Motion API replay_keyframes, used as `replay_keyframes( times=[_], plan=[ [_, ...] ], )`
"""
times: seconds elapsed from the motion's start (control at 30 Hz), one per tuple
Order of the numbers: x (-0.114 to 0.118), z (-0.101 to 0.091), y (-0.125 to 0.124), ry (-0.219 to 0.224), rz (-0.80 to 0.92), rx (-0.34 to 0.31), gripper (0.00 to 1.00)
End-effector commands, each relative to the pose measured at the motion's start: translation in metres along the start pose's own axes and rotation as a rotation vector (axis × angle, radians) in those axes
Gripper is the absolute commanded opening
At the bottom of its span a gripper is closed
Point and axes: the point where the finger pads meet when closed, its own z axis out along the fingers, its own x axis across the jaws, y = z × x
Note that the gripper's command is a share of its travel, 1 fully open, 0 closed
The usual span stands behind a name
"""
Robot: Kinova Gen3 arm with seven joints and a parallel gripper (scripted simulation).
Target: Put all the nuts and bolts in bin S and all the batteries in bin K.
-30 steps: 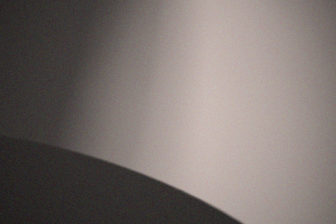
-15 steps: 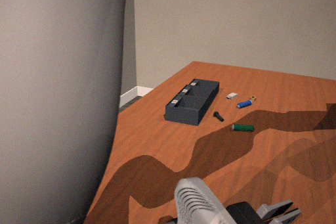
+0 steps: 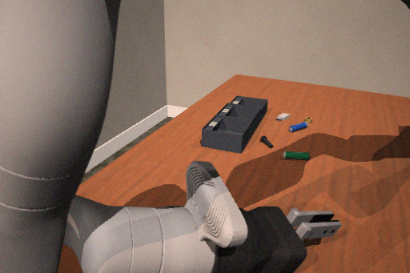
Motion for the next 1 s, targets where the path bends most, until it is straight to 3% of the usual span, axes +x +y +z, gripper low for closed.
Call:
replay_keyframes(
  times=[0.0, 0.03, 0.17, 0.2, 0.3, 0.33, 0.43, 0.47, 0.57, 0.6, 0.7, 0.73, 0.83, 0.87, 0.9, 0.97],
  plan=[
    [-0.020, 0.002, 0.001, 0.021, 0.041, 0.010, 0.31],
    [-0.028, 0.004, 0.001, 0.071, 0.043, 0.016, 0.31],
    [-0.039, 0.007, 0.000, 0.083, 0.044, 0.018, 0.31],
    [-0.047, 0.009, 0.000, 0.133, 0.047, 0.018, 0.31],
    [-0.058, 0.012, -0.001, 0.147, 0.048, 0.019, 0.31],
    [-0.066, 0.014, -0.002, 0.196, 0.051, 0.014, 0.31],
    [-0.075, 0.017, -0.003, 0.210, 0.052, 0.013, 0.31],
    [-0.083, 0.019, -0.005, 0.259, 0.057, 0.002, 0.31],
    [-0.092, 0.022, -0.006, 0.274, 0.058, -0.001, 0.31],
    [-0.100, 0.024, -0.008, 0.321, 0.063, -0.016, 0.31],
    [-0.108, 0.027, -0.009, 0.336, 0.065, -0.021, 0.31],
    [-0.116, 0.029, -0.011, 0.381, 0.071, -0.041, 0.31],
    [-0.124, 0.032, -0.014, 0.396, 0.074, -0.048, 0.31],
    [-0.132, 0.035, -0.016, 0.439, 0.081, -0.072, 0.31],
    [-0.140, 0.037, -0.018, 0.454, 0.084, -0.081, 0.31],
    [-0.140, 0.037, -0.018, 0.454, 0.084, -0.081, 0.31]
  ],
)
